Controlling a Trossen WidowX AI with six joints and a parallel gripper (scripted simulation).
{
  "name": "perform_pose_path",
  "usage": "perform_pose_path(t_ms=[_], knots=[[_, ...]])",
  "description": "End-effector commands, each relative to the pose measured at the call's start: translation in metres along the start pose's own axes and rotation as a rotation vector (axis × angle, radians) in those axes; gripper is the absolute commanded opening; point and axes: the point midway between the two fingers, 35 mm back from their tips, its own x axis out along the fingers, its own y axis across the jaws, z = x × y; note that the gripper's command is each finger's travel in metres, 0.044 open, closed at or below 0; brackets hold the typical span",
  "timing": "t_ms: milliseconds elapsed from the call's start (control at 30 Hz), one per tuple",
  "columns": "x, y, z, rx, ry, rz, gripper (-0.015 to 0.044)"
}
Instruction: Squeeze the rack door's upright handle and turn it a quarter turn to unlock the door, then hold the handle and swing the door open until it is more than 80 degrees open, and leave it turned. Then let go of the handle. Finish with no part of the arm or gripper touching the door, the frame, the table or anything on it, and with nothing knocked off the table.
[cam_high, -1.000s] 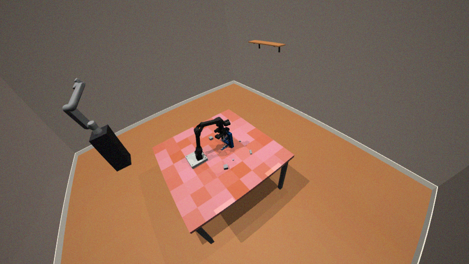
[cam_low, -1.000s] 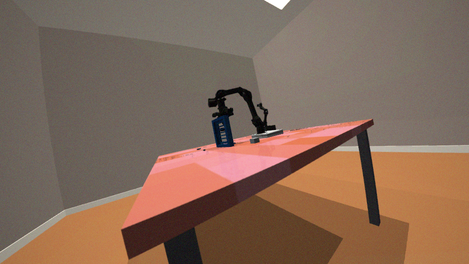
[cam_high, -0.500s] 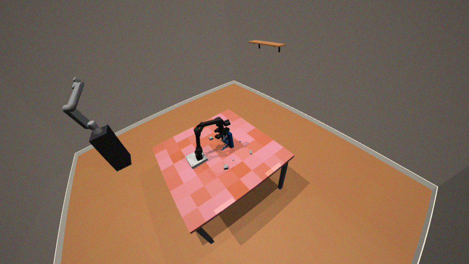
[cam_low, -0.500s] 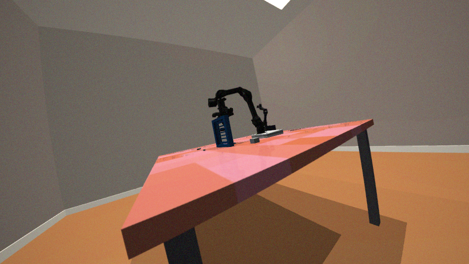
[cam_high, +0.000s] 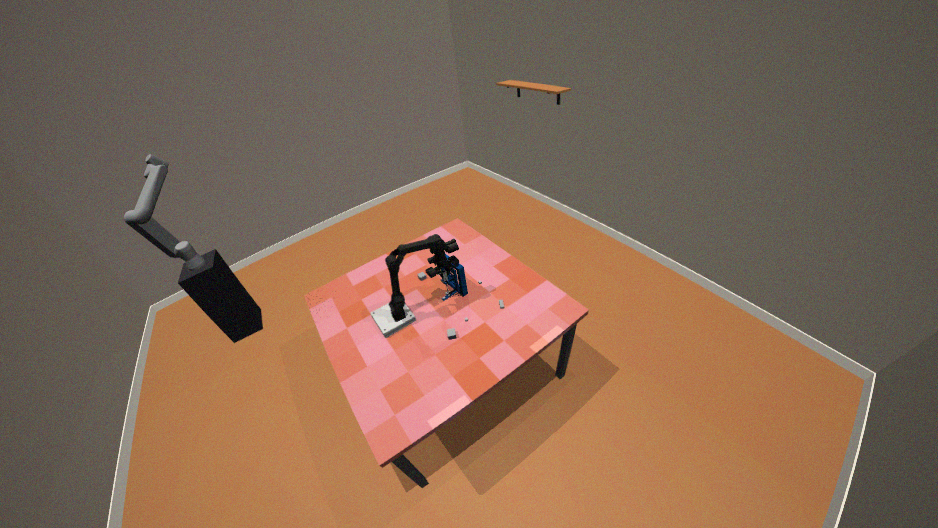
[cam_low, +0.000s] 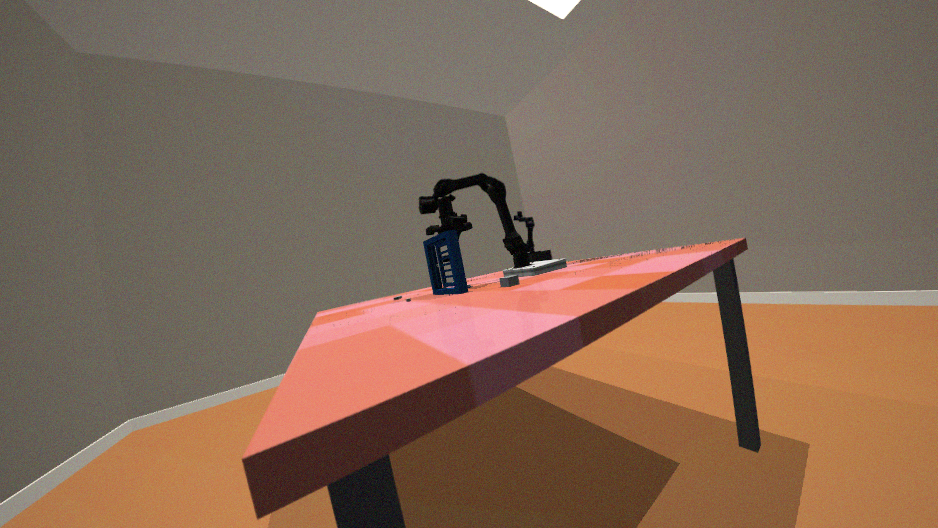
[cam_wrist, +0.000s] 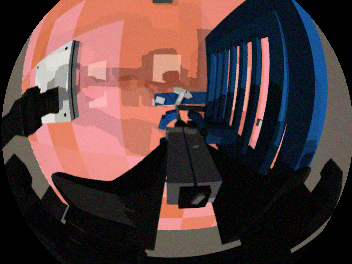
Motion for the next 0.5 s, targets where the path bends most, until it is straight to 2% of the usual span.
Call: perform_pose_path(t_ms=[0,467], knots=[[0.000,0.004,0.002,0.100,-0.002,-0.002,0.0026],[0.000,0.024,0.013,0.366,-0.003,0.000,0.0026]])
